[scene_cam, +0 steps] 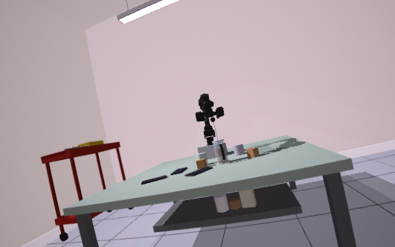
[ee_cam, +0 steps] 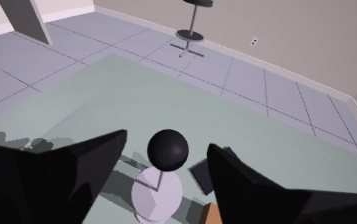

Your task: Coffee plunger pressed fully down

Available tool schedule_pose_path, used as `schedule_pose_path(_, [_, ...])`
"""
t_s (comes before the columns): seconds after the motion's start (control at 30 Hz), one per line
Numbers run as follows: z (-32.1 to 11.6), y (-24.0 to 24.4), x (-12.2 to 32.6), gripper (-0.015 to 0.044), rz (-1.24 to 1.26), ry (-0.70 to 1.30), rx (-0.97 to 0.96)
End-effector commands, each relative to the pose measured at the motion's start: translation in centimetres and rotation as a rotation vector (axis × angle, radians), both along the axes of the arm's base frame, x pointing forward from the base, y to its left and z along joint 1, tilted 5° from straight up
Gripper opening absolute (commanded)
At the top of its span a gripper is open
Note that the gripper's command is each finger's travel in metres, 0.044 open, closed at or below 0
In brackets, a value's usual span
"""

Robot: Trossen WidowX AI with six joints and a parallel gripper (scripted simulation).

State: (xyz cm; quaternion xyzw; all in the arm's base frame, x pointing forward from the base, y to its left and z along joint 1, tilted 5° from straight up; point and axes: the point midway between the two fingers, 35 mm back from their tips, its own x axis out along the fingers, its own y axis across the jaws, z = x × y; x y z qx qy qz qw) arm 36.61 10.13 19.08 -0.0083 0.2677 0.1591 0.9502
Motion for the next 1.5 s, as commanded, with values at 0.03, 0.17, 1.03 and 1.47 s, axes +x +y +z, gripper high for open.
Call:
schedule_pose_path(0.03, [0.0, 0.0, 0.1, 0.0204, -0.007, -0.001, 0.004])
schedule_pose_path(0.17, [0.0, 0.0, 0.1, 0.0138, -0.007, -0.001, 0.004])
schedule_pose_path(1.03, [-2.5, 0.3, 0.6, 0.0124, -0.007, -0.002, 0.004])
schedule_pose_path(1.47, [-4.6, 0.5, 0.9, 0.0124, -0.007, -0.002, 0.004])
